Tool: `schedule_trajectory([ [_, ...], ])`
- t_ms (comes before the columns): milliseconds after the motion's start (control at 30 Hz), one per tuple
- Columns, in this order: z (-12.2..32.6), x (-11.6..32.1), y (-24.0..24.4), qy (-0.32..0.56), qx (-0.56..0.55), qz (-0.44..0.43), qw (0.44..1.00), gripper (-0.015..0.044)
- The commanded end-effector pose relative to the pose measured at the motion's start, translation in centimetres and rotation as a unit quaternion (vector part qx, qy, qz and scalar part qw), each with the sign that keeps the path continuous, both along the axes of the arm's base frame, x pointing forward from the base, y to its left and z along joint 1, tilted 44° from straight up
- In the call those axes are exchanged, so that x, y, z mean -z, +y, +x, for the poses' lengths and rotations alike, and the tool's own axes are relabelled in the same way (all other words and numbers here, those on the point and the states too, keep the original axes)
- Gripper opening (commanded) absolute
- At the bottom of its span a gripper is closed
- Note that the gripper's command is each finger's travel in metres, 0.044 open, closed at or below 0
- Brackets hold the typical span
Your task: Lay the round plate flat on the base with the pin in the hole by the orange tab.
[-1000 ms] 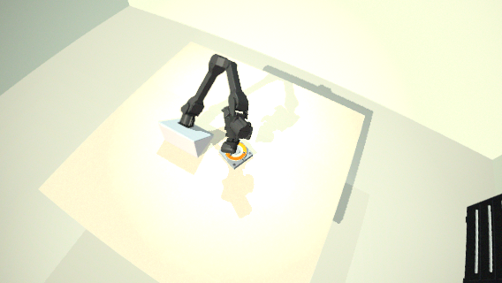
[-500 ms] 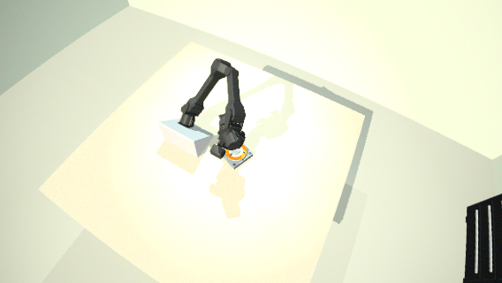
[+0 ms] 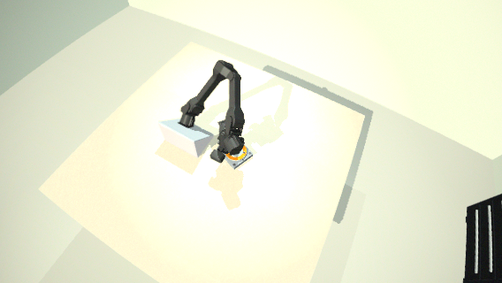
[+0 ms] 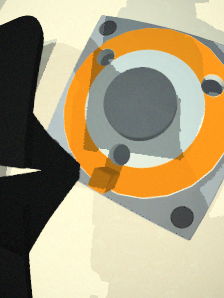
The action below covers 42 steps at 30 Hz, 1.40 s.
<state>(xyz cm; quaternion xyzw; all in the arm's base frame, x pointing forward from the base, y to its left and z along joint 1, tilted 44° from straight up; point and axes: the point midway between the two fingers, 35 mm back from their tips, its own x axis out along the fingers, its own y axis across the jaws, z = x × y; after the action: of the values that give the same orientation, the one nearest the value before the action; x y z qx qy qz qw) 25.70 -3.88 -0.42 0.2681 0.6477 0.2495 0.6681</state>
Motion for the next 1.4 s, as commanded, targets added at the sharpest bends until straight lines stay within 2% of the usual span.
schedule_trajectory([
  [0, 0.2, 0.2, 0.2, -0.001, 0.002, 0.002, 1.0, 0.0],
  [1367, 4.5, 0.8, -0.7, -0.002, 0.002, 0.002, 1.0, 0.0],
])
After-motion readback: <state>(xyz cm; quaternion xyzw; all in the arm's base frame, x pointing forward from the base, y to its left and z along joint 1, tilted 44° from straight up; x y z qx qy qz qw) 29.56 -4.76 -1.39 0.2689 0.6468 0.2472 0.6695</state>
